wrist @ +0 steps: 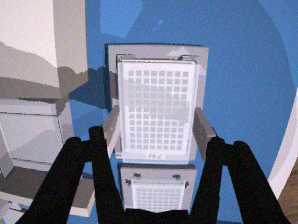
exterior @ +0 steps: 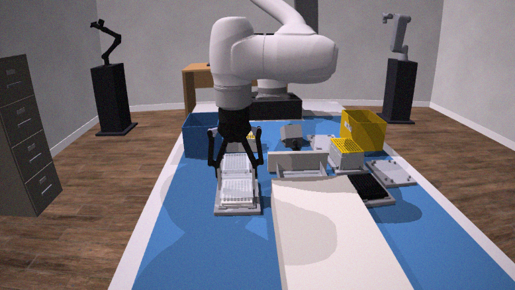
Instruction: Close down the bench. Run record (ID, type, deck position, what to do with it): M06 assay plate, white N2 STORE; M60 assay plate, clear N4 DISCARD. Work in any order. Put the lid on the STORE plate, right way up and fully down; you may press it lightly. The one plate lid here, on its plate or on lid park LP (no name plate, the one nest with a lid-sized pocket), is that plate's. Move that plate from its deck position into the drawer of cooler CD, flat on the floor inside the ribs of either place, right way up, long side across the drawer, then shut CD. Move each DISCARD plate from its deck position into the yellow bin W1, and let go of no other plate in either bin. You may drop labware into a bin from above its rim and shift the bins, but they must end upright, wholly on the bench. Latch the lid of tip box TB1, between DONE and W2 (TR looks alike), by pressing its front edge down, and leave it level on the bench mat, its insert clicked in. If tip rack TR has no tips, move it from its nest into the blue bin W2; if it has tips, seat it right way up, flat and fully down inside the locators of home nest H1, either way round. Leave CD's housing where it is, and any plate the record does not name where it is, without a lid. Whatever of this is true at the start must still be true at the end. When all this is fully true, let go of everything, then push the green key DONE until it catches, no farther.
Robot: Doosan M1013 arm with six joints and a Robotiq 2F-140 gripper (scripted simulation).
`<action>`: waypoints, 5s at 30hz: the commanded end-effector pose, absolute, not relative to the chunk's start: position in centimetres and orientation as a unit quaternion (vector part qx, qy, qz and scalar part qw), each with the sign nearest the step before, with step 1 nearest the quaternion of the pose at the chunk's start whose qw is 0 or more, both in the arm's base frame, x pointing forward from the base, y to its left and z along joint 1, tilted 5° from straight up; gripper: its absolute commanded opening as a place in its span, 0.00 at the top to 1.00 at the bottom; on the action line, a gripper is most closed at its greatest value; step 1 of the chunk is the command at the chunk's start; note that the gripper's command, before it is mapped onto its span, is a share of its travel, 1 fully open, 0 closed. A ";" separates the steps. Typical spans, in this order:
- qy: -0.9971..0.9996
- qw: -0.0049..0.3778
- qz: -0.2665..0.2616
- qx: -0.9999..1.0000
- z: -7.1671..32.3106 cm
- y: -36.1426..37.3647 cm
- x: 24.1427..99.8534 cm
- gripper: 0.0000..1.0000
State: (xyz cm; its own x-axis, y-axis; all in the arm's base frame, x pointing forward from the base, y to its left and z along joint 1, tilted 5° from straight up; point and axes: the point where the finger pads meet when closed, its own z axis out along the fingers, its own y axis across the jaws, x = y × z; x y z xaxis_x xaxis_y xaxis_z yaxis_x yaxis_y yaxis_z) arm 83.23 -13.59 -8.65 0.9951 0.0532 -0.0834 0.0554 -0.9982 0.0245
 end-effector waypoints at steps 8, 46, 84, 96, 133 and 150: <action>0.027 0.013 -0.041 0.999 -8.6 -13.6 83.2 1.00; 0.027 0.013 -0.041 0.999 -9.3 -13.6 83.2 1.00; 0.027 0.013 -0.041 0.999 -9.4 -13.6 83.2 1.00; 0.027 0.013 -0.041 0.999 -9.4 -13.6 83.2 1.00; 0.027 0.013 -0.041 0.999 -10.1 -13.6 83.1 0.34; 0.027 0.013 -0.041 0.999 -10.1 -13.6 83.1 0.34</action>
State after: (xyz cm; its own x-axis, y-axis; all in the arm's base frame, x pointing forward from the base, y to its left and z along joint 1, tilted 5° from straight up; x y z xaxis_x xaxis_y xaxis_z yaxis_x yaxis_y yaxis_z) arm 83.11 -13.63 -10.14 0.9951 0.0532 -0.0834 0.0554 -0.9982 0.0245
